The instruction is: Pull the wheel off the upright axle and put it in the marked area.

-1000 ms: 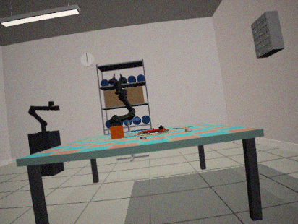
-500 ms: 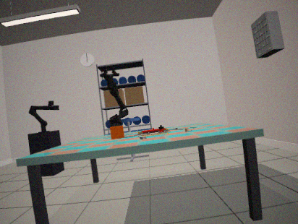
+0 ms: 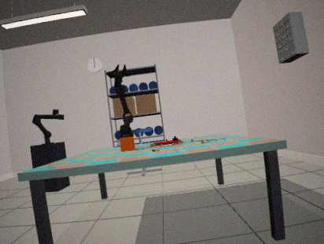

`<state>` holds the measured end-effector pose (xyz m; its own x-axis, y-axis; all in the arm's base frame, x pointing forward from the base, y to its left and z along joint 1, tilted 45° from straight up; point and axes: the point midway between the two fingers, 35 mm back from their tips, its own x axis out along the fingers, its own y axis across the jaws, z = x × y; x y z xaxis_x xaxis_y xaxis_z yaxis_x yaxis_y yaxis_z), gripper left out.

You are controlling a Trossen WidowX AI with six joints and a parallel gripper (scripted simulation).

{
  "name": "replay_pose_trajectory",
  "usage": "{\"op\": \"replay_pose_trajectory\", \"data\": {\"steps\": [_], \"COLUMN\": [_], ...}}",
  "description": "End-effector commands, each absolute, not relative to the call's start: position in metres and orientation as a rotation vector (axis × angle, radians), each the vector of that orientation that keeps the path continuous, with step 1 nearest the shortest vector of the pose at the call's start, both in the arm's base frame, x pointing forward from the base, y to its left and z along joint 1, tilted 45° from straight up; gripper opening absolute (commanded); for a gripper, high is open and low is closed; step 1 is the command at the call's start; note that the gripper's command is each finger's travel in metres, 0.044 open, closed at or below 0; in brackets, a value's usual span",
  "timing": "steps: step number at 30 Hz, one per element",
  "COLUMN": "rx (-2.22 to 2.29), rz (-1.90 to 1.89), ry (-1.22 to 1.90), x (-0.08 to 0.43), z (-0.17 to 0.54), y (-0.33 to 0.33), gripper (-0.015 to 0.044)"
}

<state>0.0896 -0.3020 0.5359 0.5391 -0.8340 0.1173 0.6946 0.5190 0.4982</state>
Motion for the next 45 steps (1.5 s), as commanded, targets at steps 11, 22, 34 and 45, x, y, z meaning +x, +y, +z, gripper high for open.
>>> {"op": "replay_pose_trajectory", "data": {"steps": [11, 22, 34, 45], "rx": [0.578, 0.624, 0.650, 0.573], "rz": [-0.781, -0.544, -0.193, 0.224], "ry": [0.017, 0.412, 0.800, 1.212], "x": [0.190, 0.280, 0.358, 0.387], "z": [0.424, 0.317, 0.205, 0.101], "y": [-0.351, -0.334, -0.252, -0.144], "gripper": [0.0300, 0.0300, 0.0300, 0.0300]}}
